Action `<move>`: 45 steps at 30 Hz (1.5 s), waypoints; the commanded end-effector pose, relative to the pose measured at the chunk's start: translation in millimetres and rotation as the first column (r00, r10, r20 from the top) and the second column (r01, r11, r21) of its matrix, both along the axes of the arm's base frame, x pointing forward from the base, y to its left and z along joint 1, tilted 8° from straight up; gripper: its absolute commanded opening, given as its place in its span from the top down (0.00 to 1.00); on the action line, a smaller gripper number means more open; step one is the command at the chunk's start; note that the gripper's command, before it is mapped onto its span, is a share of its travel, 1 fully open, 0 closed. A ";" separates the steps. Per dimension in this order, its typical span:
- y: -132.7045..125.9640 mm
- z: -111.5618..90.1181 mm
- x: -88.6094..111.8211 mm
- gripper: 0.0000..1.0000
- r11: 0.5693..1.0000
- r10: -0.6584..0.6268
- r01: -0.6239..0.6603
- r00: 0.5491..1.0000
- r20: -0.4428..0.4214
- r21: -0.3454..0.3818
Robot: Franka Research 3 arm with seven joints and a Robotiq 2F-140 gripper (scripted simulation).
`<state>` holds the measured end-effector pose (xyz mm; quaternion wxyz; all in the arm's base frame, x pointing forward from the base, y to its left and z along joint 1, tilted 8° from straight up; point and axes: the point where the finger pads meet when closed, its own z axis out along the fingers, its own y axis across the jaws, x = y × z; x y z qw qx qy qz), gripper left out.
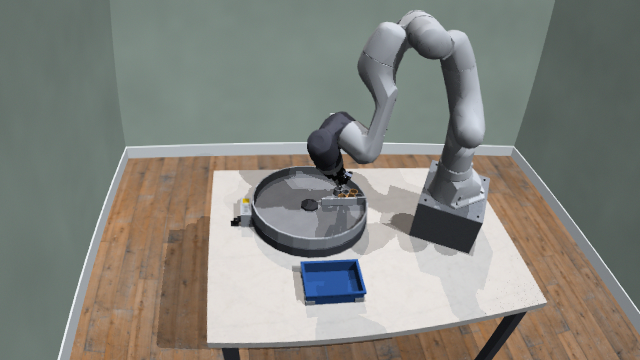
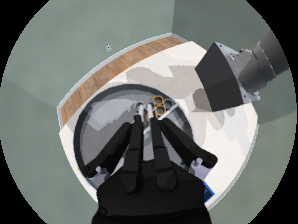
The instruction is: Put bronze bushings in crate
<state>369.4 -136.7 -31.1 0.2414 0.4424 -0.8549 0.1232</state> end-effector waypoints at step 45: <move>1.3 -22.7 1.1 0.94 1.000 -0.008 0.008 1.000 0.001 -0.002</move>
